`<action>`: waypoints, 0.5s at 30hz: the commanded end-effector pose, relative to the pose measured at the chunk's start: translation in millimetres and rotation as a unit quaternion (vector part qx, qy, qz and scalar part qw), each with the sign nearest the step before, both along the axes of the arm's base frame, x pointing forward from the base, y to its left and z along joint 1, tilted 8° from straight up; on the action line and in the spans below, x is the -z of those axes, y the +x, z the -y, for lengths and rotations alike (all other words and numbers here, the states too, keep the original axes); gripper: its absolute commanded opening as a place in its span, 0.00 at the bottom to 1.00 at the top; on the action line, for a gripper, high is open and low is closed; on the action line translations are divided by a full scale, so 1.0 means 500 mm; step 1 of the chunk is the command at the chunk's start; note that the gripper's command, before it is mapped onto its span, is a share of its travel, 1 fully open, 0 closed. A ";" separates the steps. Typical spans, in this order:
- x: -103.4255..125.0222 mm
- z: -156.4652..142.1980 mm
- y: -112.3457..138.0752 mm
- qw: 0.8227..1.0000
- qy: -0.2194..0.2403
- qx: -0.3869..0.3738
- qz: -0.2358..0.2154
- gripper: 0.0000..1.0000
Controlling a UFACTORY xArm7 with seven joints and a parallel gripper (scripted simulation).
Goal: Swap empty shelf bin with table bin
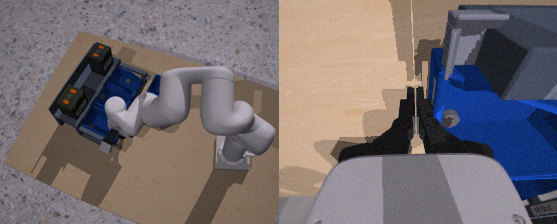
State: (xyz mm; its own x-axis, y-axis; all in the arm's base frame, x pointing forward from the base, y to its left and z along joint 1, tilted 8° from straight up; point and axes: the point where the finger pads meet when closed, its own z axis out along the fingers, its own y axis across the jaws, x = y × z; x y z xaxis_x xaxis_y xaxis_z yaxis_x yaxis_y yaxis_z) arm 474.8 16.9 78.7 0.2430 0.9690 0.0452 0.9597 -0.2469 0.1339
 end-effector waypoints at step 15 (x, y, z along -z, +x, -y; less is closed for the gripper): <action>-0.009 0.012 0.050 1.000 0.001 0.000 0.002 0.00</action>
